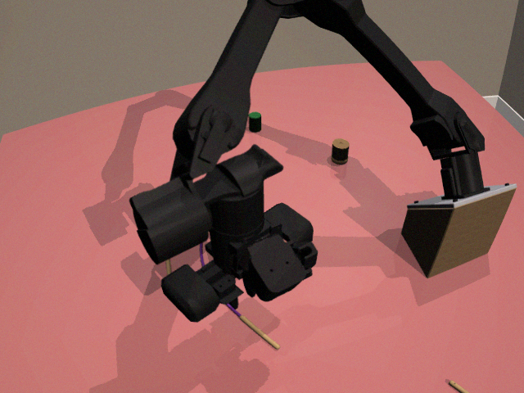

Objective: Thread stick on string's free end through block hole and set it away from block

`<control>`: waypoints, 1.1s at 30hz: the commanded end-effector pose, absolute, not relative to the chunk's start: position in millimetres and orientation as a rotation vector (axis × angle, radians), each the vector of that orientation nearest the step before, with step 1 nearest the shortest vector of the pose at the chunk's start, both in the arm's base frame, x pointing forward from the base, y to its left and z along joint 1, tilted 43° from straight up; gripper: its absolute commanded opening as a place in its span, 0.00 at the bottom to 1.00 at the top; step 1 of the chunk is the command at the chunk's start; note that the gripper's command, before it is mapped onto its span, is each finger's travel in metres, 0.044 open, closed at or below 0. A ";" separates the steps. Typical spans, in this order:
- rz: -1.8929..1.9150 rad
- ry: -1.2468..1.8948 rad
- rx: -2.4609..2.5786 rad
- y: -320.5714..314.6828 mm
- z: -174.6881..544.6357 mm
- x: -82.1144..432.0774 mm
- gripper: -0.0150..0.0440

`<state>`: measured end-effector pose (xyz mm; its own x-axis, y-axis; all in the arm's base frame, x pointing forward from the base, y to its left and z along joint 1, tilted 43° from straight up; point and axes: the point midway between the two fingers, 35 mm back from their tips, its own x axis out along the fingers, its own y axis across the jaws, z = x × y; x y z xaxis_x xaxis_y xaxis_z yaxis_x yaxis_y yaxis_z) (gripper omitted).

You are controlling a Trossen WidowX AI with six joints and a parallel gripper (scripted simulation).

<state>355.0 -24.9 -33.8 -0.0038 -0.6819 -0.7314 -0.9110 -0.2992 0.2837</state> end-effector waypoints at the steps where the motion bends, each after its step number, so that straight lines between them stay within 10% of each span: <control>1: 1.202 1.664 -2.003 -29.3 -38.7 354.8 0.46; 33: 1.198 1.666 -1.996 -60.2 -71.2 353.4 0.42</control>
<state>353.1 -60.6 -71.5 -0.0087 -0.6806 -0.7326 -0.9111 -0.2965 0.2863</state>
